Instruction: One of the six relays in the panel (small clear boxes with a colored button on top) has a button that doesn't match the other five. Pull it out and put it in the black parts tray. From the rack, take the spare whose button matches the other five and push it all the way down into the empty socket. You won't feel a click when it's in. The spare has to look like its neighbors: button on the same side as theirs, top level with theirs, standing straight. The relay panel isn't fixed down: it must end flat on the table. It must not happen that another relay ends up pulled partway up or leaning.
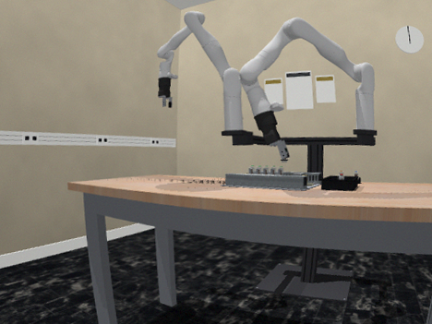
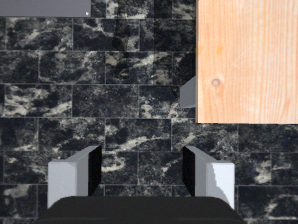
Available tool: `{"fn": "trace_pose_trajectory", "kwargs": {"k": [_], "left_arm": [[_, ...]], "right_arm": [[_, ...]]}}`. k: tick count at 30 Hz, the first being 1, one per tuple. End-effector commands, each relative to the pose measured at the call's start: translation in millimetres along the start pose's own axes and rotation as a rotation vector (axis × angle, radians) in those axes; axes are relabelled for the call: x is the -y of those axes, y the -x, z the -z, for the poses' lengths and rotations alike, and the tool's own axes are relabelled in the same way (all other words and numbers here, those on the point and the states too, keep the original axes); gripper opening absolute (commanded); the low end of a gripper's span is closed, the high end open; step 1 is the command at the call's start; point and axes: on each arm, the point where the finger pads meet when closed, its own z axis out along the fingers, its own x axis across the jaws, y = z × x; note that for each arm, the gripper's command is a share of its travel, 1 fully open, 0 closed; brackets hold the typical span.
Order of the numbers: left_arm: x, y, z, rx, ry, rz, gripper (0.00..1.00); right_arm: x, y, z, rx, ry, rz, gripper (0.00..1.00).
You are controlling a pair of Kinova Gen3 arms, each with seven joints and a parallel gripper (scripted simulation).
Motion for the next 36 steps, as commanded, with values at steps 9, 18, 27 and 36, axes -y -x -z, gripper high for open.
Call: {"fn": "trace_pose_trajectory", "kwargs": {"k": [9, 18, 27, 36], "left_arm": [[0.7, -0.1, 1.2, -0.002, 0.002, 0.001, 0.0], [4.5, 2.8, 0.0, -0.002, 0.002, 0.001, 0.0], [6.2, 4.1, -0.6, -0.002, 0.002, 0.001, 0.0], [8.1, 5.6, -1.2, -0.002, 0.002, 0.001, 0.0]], "right_arm": [[-0.4, 0.0, 0.6, 0.0, 0.002, 0.0, 1.0], [-0.4, 0.0, 0.6, 0.0, 0.002, 0.0, 1.0], [-0.4, 0.0, 0.6, 0.0, 0.002, 0.0, 1.0], [-0.4, 0.0, 0.6, 0.0, 0.002, 0.0, 1.0]]}}
